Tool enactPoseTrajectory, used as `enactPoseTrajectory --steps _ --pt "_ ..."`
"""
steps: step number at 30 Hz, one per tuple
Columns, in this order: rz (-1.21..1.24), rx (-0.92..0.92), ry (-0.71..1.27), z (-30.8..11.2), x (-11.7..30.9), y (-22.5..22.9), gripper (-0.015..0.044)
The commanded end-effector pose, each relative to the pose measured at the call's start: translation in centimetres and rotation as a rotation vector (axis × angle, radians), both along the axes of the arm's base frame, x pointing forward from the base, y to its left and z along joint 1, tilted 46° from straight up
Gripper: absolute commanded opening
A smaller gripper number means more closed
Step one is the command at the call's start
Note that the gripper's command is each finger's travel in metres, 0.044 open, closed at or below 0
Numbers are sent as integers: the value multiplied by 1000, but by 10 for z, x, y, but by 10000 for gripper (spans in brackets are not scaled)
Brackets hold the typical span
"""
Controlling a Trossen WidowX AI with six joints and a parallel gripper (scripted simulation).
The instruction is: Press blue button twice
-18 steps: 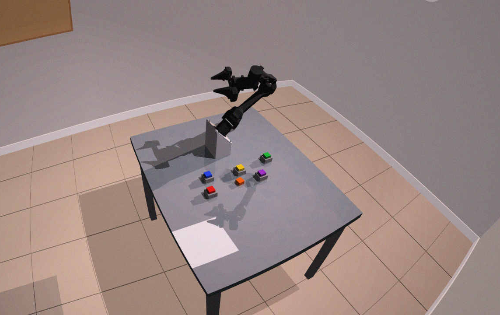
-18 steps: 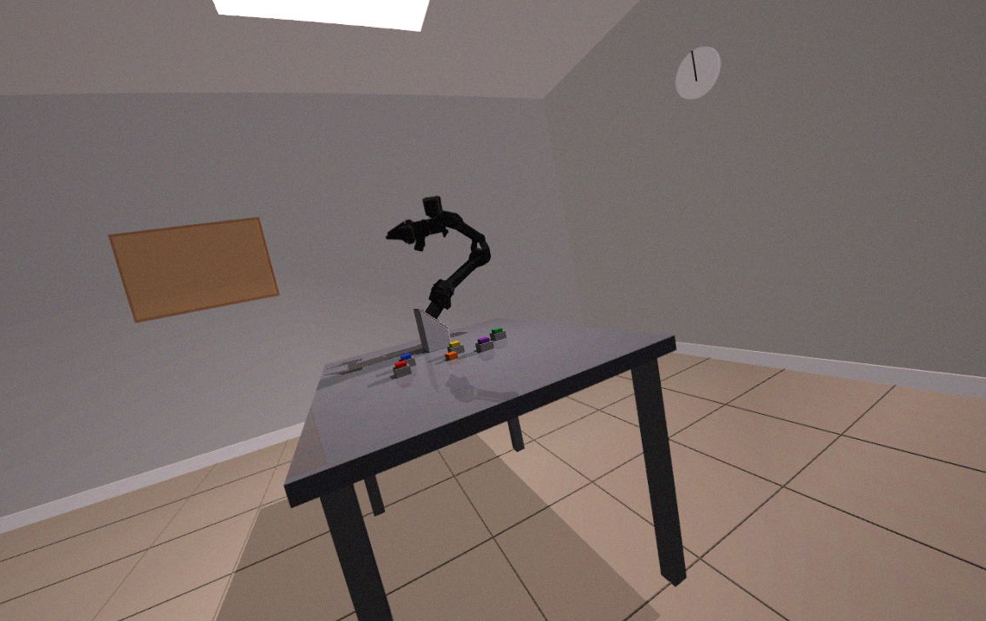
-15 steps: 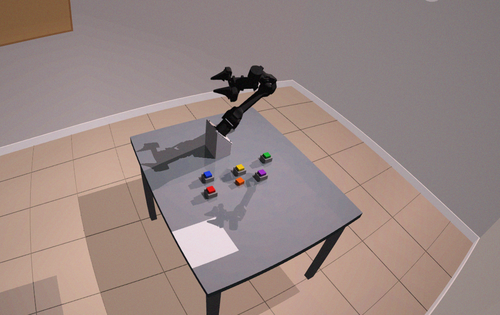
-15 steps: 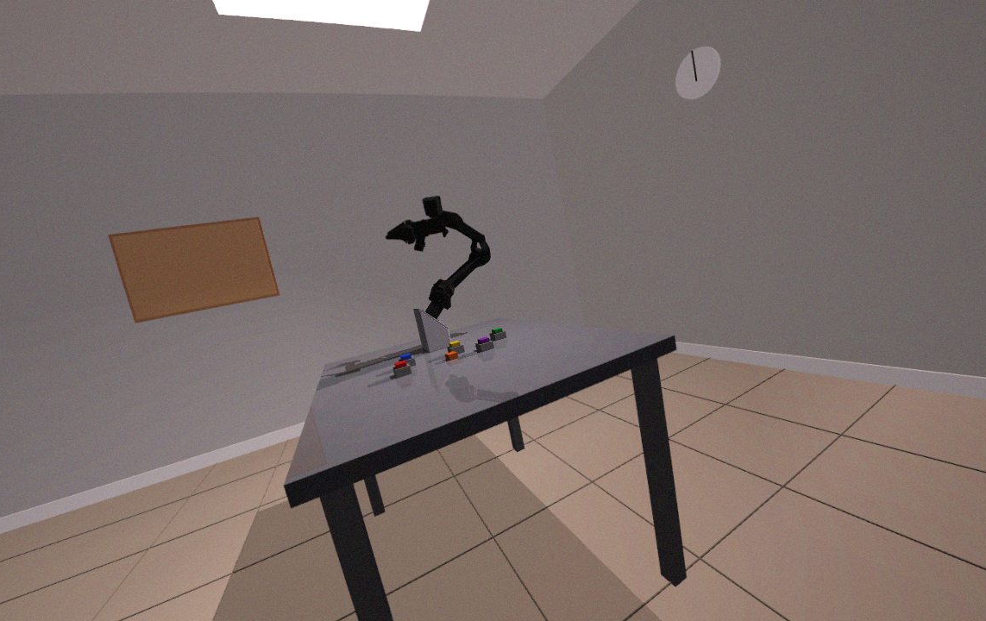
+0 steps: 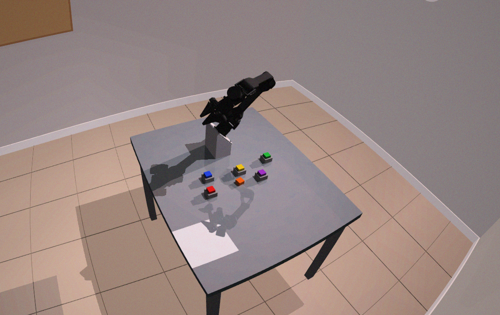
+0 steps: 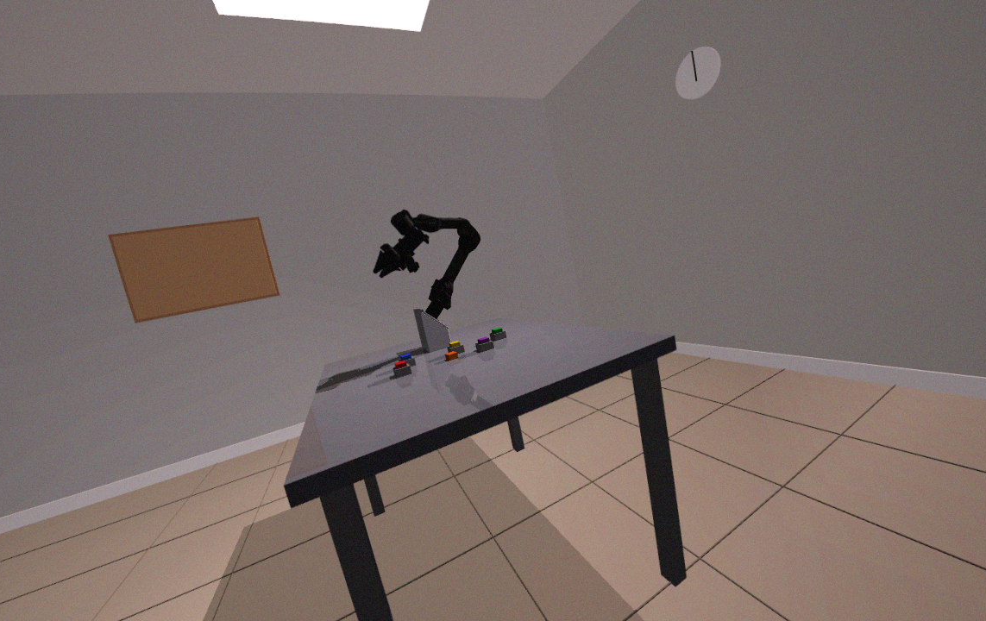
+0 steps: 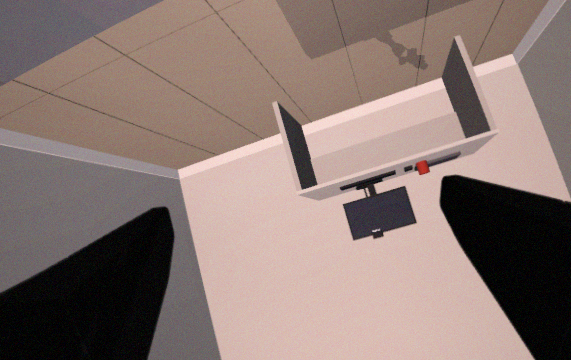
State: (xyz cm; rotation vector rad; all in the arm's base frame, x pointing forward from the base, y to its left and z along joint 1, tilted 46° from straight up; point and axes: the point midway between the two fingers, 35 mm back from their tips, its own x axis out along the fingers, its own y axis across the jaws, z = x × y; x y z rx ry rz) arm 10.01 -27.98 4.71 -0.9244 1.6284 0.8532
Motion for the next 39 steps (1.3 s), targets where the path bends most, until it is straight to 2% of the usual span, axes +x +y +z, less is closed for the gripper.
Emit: enactPoseTrajectory --steps 1,7,13,27,32,39 --pt "-400 285 -91 -61 27 37 400" --pt "-816 540 -50 -102 45 78 400" --pt "-1227 755 103 -130 59 117 400" --pt "-1277 778 129 -133 61 122 400" --pt "-1277 780 129 -174 68 163 269" --pt "-1276 781 129 -176 69 166 85"
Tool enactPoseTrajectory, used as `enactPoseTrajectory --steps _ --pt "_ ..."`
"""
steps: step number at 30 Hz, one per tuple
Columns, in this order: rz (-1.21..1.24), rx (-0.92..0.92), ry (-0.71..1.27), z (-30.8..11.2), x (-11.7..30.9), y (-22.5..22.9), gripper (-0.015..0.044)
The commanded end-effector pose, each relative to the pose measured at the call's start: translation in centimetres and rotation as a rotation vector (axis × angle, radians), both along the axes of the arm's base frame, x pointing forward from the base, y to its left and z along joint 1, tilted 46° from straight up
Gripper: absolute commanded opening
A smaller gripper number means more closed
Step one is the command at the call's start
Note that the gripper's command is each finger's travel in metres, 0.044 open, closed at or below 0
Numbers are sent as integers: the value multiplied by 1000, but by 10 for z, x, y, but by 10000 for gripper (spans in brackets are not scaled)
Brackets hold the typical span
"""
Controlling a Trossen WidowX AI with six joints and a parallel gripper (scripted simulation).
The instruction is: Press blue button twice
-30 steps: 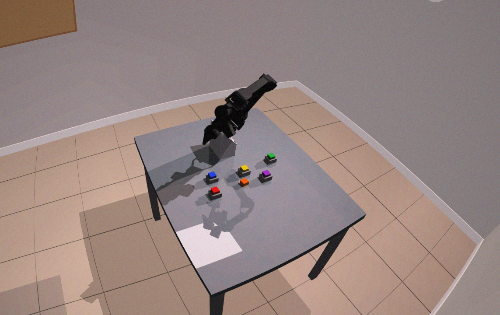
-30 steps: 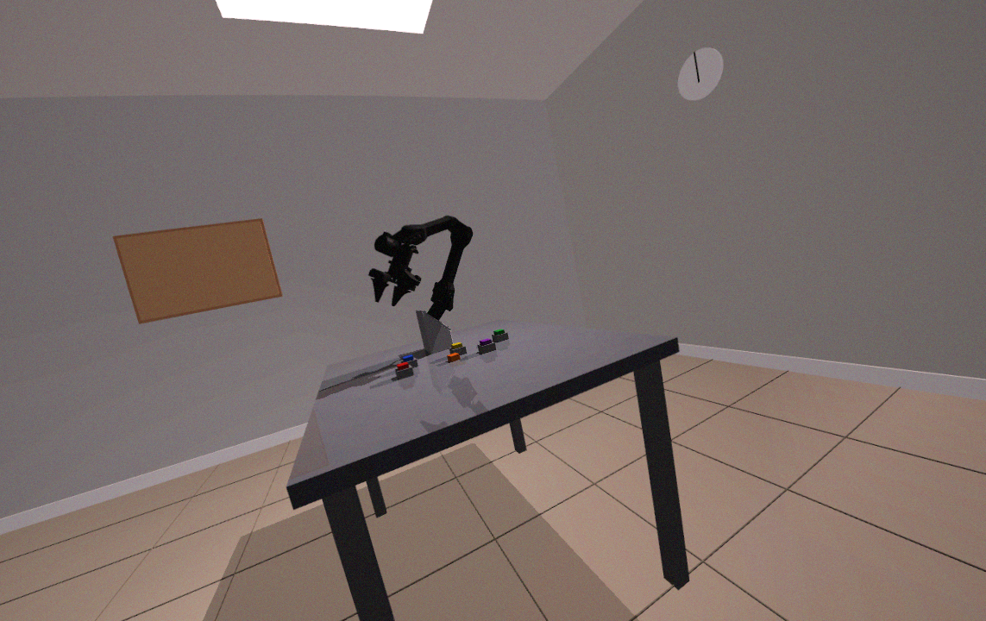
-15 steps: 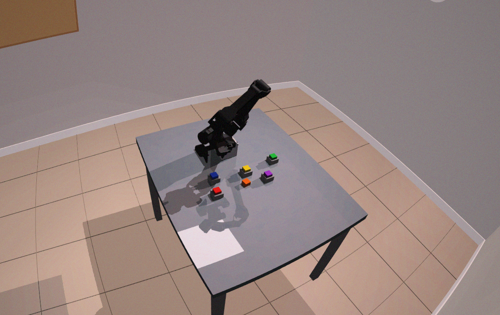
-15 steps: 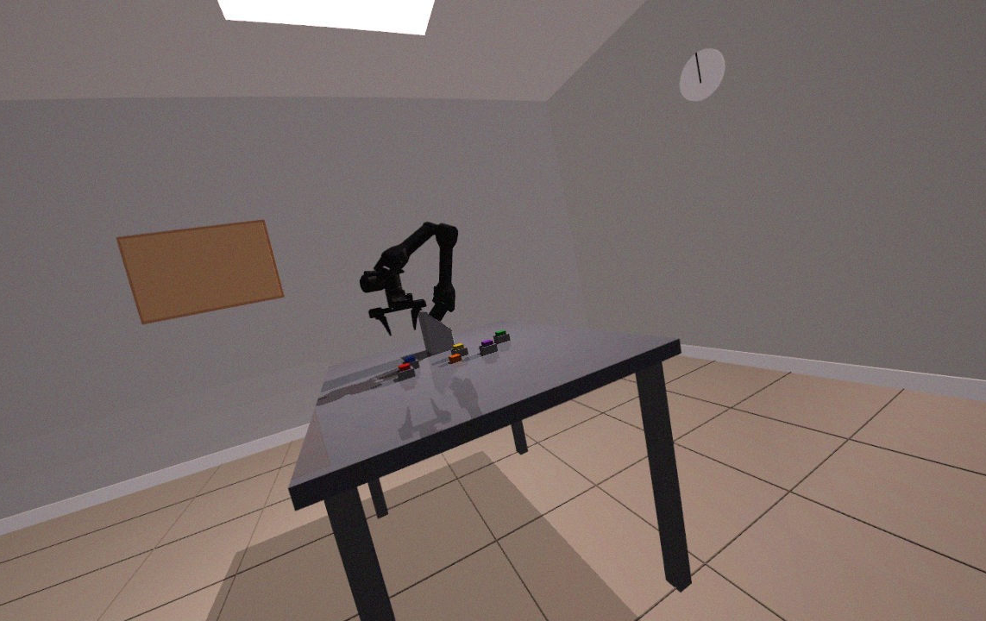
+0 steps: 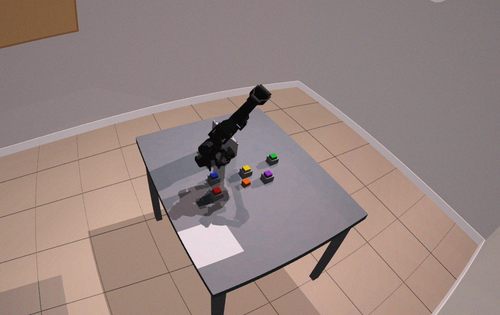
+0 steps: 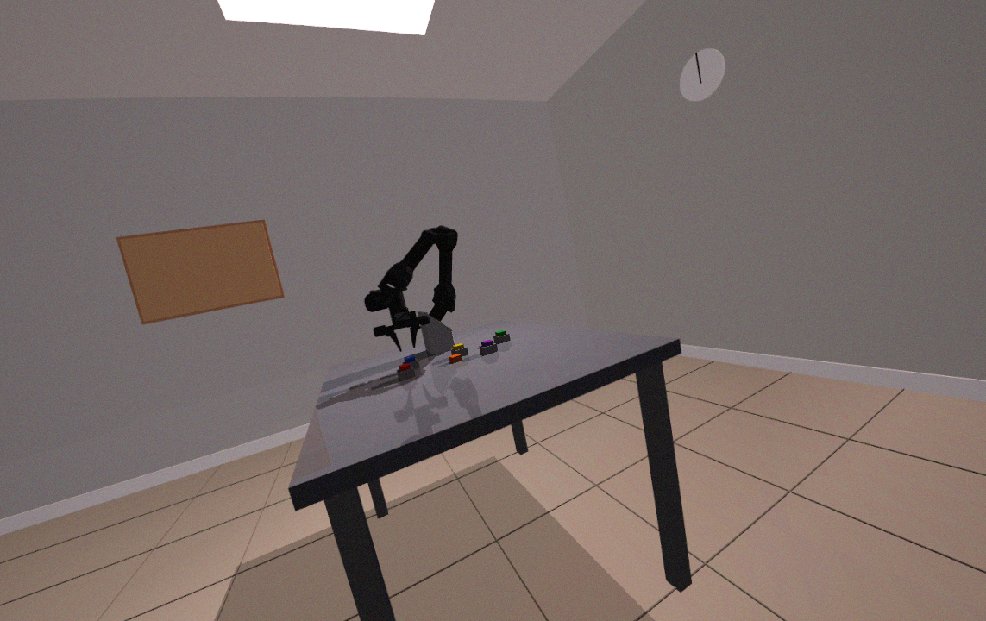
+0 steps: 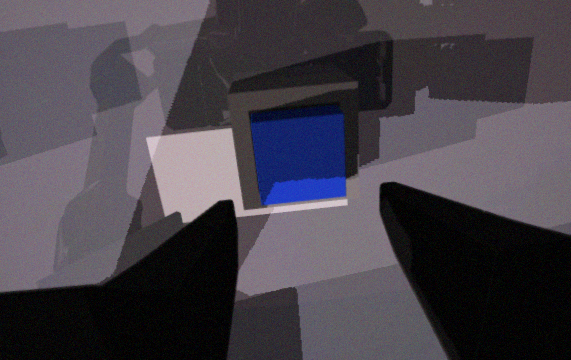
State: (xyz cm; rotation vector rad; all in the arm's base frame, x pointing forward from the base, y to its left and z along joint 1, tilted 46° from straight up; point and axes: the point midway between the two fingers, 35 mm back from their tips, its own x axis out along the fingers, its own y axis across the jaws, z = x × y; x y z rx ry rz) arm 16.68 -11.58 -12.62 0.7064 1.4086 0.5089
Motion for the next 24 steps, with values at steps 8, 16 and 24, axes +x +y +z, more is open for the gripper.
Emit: enactPoseTrajectory --steps 8,16,24 --pt "-9 -2 -7 -3 2 2 20" --pt "-9 -2 -7 -6 3 4 20" --pt "-9 -2 -7 -15 5 14 20"
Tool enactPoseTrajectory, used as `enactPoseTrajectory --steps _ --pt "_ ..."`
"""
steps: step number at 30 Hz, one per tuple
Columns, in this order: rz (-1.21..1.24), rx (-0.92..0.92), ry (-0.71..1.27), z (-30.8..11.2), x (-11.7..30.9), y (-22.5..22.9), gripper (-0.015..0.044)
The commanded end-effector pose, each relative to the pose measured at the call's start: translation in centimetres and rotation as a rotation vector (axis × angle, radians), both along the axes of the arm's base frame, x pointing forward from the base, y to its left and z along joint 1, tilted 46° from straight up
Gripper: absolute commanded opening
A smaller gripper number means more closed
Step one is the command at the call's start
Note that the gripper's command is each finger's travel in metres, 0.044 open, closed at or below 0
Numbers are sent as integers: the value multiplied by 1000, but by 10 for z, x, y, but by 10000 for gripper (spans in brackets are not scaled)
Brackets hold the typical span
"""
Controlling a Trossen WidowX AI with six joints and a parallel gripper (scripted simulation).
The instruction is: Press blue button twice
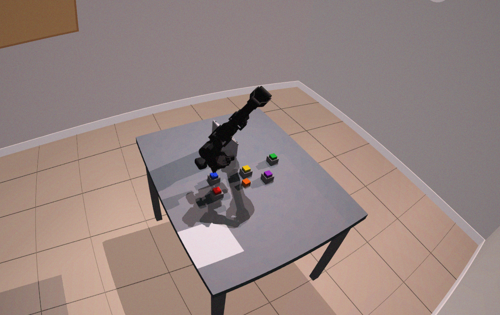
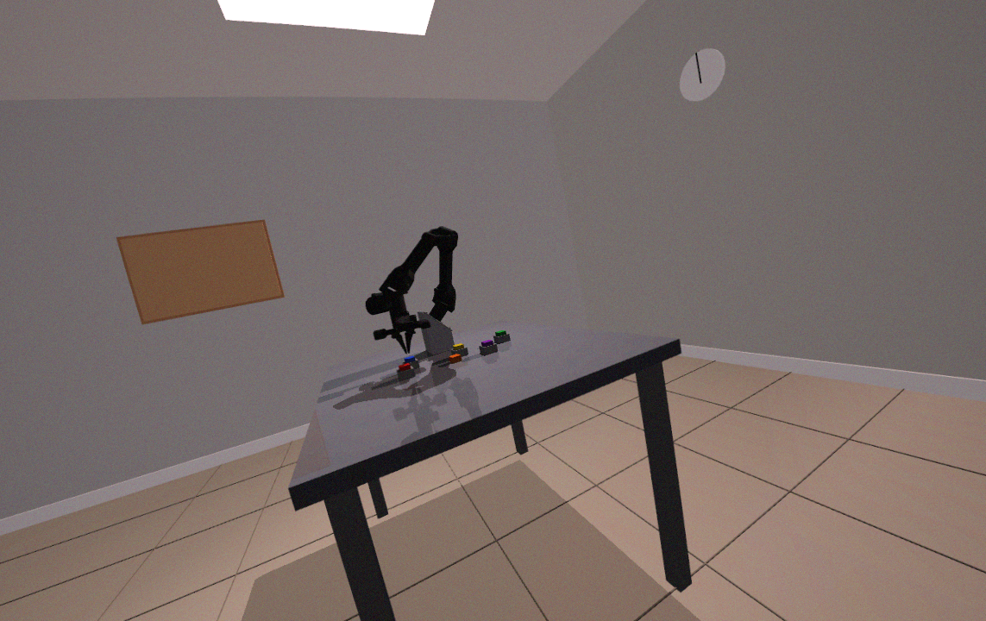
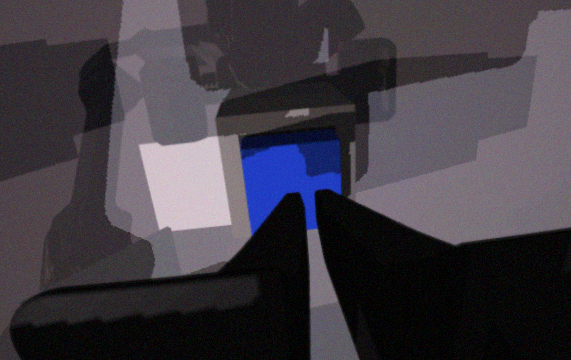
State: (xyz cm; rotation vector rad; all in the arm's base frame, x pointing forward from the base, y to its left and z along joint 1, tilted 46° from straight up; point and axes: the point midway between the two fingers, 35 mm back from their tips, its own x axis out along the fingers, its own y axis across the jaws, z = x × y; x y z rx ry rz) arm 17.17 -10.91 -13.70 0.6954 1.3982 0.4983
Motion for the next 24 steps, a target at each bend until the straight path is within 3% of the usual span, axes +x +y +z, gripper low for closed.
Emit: enactPoseTrajectory --steps 1,24 --pt "-4 12 4 -5 0 8 20" --pt "-4 13 4 -15 1 18 20"
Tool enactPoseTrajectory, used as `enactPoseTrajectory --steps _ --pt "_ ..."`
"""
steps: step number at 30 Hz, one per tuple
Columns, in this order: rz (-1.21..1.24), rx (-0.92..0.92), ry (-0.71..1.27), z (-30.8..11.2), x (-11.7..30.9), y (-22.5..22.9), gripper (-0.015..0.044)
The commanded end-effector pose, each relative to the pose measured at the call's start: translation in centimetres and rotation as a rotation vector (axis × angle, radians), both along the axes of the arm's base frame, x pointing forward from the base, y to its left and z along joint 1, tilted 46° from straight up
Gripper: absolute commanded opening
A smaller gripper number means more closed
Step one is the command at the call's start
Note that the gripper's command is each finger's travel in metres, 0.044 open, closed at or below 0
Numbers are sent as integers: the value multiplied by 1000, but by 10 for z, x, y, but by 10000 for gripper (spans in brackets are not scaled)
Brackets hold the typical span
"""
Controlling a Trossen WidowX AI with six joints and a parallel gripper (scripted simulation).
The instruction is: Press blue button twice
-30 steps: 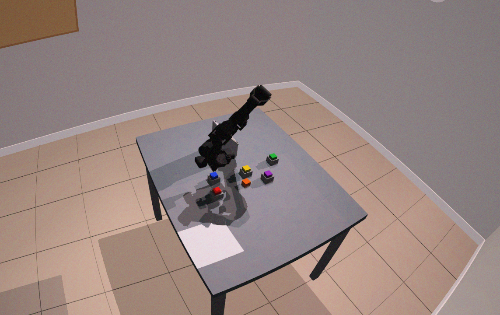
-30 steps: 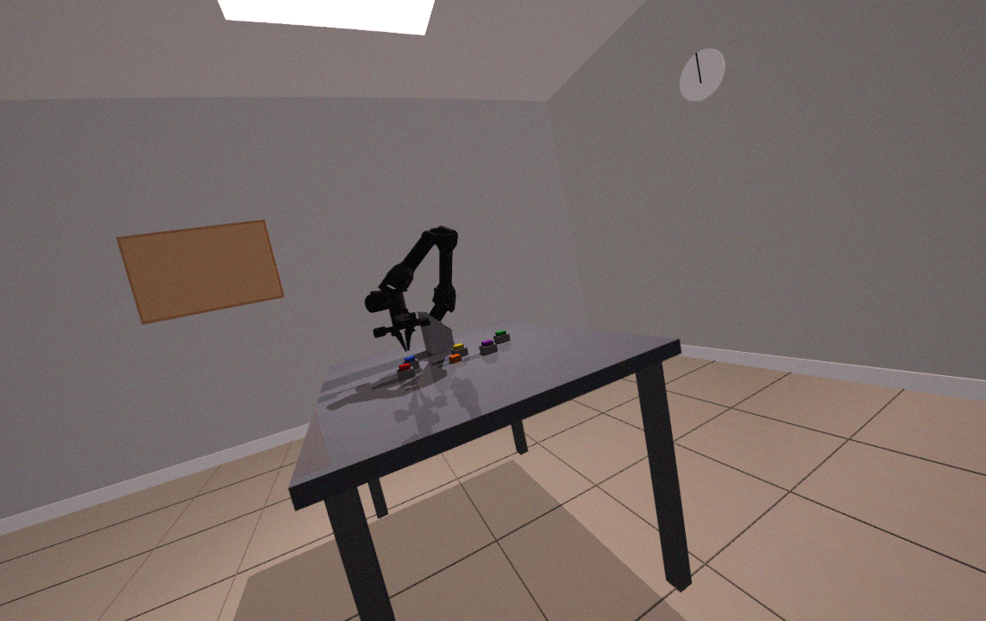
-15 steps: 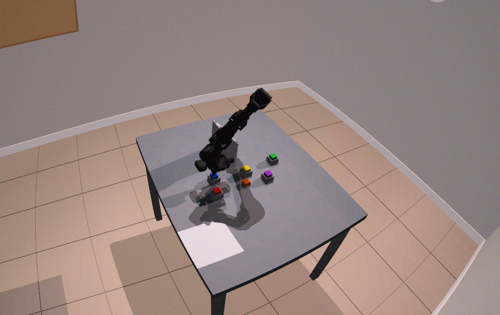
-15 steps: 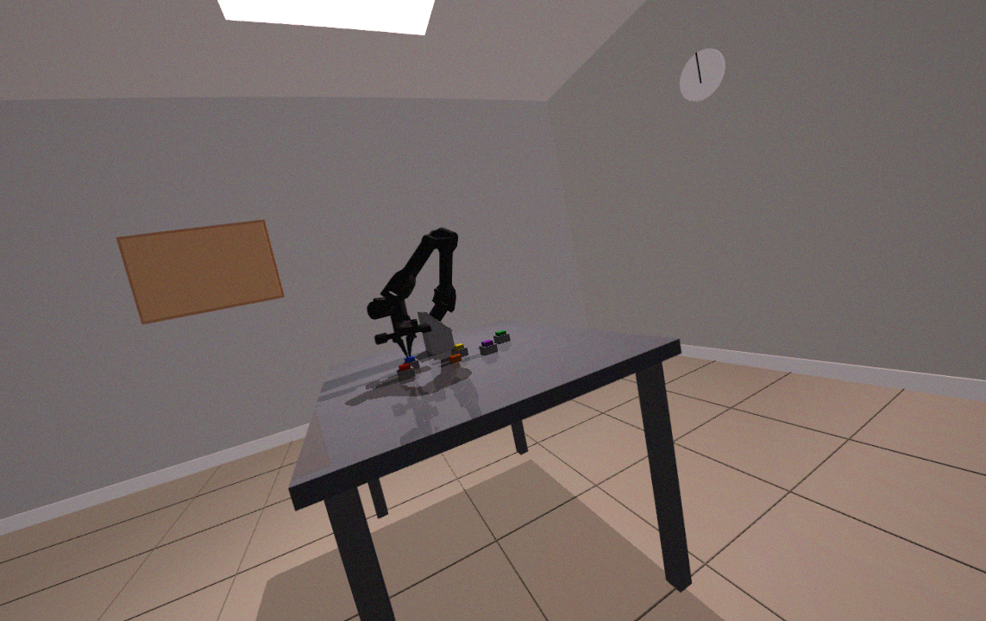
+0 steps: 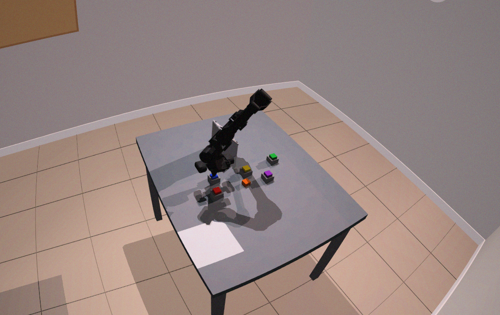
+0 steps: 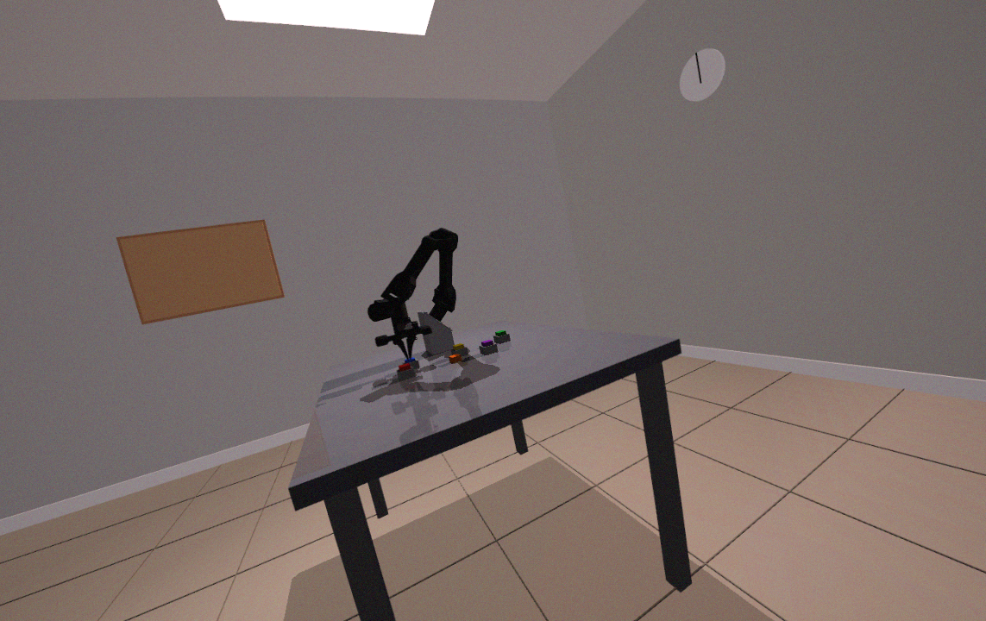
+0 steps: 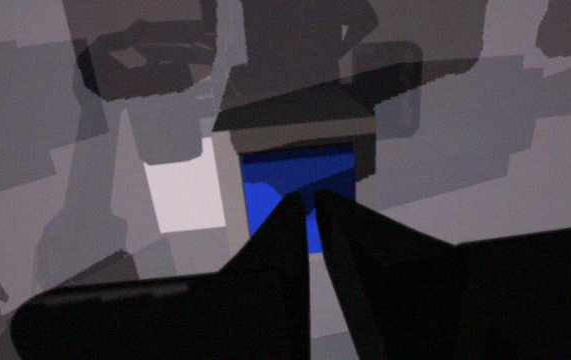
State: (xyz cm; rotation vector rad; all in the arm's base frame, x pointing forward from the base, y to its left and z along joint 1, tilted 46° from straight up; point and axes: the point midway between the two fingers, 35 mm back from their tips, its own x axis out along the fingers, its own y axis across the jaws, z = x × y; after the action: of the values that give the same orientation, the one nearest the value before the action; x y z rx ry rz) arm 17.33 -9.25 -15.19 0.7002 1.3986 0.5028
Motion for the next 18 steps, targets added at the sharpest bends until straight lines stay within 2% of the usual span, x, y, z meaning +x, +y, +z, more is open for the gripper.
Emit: enactPoseTrajectory --steps 1,8,12,18 --pt "-5 7 2 0 0 2 20" --pt "-5 7 2 0 0 2 20" --pt "-4 5 3 21 -4 -20 20" --pt "-5 5 3 23 -5 -22 20"
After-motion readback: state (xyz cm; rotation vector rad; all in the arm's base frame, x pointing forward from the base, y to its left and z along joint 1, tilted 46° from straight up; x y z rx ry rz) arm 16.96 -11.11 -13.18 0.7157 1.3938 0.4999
